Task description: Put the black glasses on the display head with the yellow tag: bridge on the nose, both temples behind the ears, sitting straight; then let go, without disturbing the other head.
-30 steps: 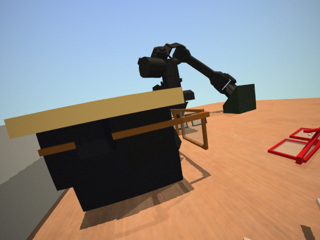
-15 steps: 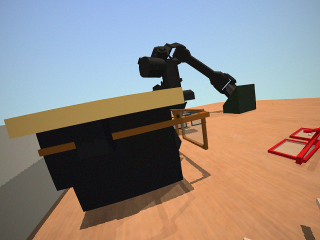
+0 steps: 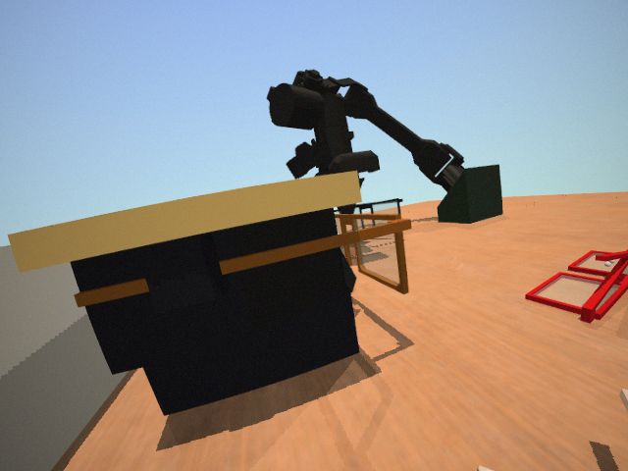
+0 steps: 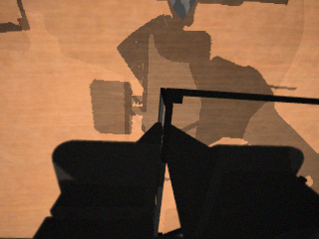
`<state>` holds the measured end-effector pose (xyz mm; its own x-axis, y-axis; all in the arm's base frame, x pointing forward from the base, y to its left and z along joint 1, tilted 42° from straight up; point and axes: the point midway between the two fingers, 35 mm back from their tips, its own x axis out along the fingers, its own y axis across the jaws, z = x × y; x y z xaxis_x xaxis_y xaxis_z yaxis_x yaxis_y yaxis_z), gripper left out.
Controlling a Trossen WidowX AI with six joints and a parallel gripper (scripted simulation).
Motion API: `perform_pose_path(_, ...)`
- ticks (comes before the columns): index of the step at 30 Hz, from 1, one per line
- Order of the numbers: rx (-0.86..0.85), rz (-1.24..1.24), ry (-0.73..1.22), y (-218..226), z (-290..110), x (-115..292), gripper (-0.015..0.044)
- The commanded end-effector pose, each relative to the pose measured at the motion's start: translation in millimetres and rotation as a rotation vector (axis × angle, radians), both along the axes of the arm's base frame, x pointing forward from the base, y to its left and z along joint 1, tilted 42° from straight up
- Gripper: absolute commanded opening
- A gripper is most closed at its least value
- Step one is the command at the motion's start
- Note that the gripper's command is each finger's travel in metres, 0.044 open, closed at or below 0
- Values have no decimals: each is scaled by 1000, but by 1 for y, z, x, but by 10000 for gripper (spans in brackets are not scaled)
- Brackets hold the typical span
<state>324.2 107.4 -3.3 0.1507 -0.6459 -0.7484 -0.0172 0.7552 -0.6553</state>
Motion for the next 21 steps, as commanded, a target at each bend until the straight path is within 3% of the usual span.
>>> perform_pose_path(1, 12, -2, -10, 18, 20, -2, 0)
perform_pose_path(12, 8, -1, -10, 44, 48, -10, 0)
perform_pose_path(21, 0, 77, 58, 19, 73, 1, 0)
